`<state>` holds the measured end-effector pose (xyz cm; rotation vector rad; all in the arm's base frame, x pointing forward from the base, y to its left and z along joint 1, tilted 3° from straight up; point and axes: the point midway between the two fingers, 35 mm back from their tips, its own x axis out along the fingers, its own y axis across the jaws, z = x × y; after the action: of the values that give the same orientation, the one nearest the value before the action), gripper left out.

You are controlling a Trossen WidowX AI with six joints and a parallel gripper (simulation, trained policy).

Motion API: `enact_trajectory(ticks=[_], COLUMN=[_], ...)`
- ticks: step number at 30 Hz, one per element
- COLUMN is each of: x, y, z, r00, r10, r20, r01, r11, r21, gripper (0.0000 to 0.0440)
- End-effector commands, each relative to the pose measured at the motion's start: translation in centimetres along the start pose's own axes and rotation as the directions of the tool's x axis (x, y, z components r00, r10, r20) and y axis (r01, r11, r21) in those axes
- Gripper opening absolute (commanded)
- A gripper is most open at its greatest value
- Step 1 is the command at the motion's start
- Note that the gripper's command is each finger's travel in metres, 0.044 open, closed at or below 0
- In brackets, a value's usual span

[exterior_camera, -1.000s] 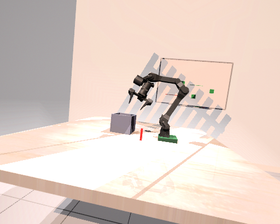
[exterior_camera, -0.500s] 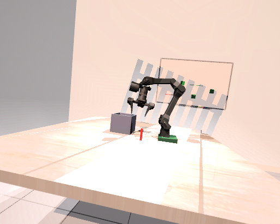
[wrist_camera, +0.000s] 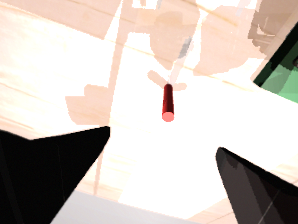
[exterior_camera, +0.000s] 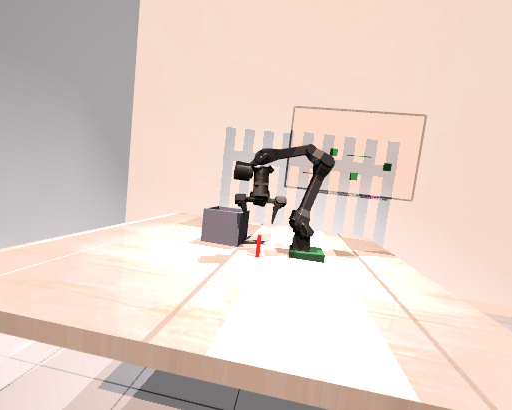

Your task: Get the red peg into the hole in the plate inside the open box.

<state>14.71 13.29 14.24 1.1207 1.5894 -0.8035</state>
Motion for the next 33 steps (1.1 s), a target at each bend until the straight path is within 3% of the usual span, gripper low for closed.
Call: enact_trajectory(ticks=[1,20,24,33], x=[1.0,6.5,7.4,8.5], y=[-0.3,-1.5,-1.3,-0.8], z=[0.2,1.4,1.6,1.8], r00=[1.000,0.993,0.994,0.993], r10=[-0.027,-0.118,-0.114,-0.120], r20=[0.006,0.004,0.008,0.013], r01=[0.027,0.118,0.113,0.120], r11=[1.000,0.992,0.993,0.993], r21=[0.010,0.042,0.036,0.000], gripper=[0.0440,0.0429,0.0364,0.0139])
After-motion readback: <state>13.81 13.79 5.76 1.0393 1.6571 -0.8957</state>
